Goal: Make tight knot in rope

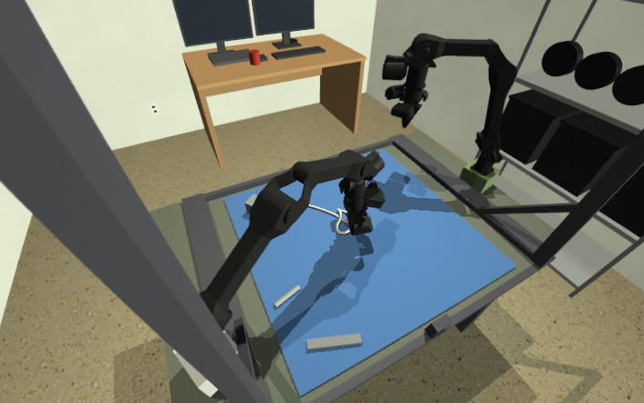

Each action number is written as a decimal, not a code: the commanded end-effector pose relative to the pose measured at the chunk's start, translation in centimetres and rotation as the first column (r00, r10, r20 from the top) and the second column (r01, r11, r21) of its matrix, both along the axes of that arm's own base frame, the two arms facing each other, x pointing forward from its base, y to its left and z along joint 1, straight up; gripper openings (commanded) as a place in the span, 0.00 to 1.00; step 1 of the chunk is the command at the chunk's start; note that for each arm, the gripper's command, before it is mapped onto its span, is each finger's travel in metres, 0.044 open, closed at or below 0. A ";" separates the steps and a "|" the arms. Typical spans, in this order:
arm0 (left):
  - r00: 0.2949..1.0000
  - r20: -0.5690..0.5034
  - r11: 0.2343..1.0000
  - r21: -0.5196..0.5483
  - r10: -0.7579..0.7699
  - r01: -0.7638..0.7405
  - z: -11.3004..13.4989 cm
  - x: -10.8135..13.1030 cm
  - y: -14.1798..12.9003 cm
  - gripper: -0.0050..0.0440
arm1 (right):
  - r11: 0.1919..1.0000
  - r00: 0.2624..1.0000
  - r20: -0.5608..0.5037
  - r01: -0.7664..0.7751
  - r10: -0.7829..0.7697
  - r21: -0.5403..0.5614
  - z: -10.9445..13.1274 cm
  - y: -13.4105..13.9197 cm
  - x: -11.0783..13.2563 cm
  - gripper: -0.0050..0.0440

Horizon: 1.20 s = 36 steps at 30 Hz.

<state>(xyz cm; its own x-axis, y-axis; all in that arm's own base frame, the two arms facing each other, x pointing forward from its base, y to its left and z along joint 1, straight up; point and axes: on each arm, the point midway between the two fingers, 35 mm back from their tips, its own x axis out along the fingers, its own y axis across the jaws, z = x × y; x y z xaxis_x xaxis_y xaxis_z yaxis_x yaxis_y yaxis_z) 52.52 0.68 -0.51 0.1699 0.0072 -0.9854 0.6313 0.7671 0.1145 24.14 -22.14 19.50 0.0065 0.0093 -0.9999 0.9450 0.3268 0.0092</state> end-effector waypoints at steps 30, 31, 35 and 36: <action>0.999 0.033 1.000 -0.005 0.001 -0.001 1.6 -3.3 -0.1 0.17 | 1.000 1.000 0.016 -0.002 0.002 -0.018 0.8 0.0 -0.1 0.28; 0.999 0.033 1.000 -0.005 0.001 -0.001 1.6 -3.3 -0.1 0.17 | 1.000 1.000 0.016 -0.002 0.002 -0.018 0.8 0.0 -0.1 0.28; 0.999 0.033 1.000 -0.005 0.001 -0.001 1.6 -3.7 -0.1 0.17 | 1.000 1.000 0.016 -0.002 0.002 -0.018 0.8 0.0 -0.1 0.28; 0.999 0.033 1.000 -0.005 0.001 -0.001 1.6 -3.7 -0.1 0.17 | 1.000 1.000 0.016 -0.002 0.002 -0.018 0.8 0.0 -0.1 0.28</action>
<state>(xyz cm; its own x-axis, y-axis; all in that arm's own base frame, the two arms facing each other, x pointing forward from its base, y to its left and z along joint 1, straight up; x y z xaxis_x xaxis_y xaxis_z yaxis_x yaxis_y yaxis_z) 48.71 0.65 -0.48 0.1670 0.0072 -0.9859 0.6314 0.7672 0.1126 24.14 -22.14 19.50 0.0065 0.0093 -0.9999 0.9450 0.3268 0.0092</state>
